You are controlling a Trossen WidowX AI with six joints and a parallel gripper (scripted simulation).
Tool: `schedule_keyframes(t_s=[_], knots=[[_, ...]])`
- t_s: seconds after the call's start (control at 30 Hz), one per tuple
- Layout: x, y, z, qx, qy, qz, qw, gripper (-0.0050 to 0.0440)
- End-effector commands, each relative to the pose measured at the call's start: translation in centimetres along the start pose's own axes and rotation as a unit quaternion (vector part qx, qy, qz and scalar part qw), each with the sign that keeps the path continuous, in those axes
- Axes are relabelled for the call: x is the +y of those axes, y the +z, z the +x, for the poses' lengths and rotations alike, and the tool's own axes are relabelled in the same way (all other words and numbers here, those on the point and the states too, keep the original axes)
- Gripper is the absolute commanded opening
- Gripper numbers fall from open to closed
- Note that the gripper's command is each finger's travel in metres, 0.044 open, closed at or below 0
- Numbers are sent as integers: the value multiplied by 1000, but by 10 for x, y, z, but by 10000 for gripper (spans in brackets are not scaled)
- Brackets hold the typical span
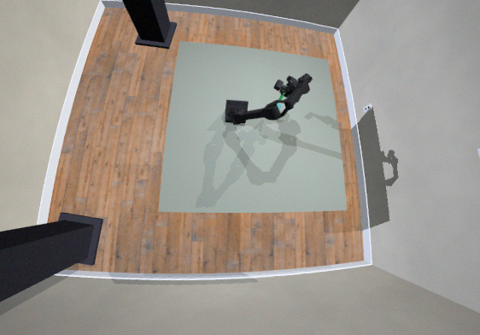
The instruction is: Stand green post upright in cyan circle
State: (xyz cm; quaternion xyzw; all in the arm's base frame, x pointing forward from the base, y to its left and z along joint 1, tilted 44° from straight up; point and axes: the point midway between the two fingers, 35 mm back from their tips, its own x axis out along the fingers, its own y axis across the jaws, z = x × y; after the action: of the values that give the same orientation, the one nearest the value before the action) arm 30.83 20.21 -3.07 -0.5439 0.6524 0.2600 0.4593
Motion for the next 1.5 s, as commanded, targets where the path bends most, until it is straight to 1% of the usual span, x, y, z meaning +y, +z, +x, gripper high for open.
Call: schedule_keyframes(t_s=[0.0,0.5,0.57,1.47], knots=[[0,-2,0,-7,5,0,1000,22],[0,0,7,-64,32,4,997,22],[0,0,7,-64,32,4,997,22],[-2,1,13,-162,61,6,985,22]])
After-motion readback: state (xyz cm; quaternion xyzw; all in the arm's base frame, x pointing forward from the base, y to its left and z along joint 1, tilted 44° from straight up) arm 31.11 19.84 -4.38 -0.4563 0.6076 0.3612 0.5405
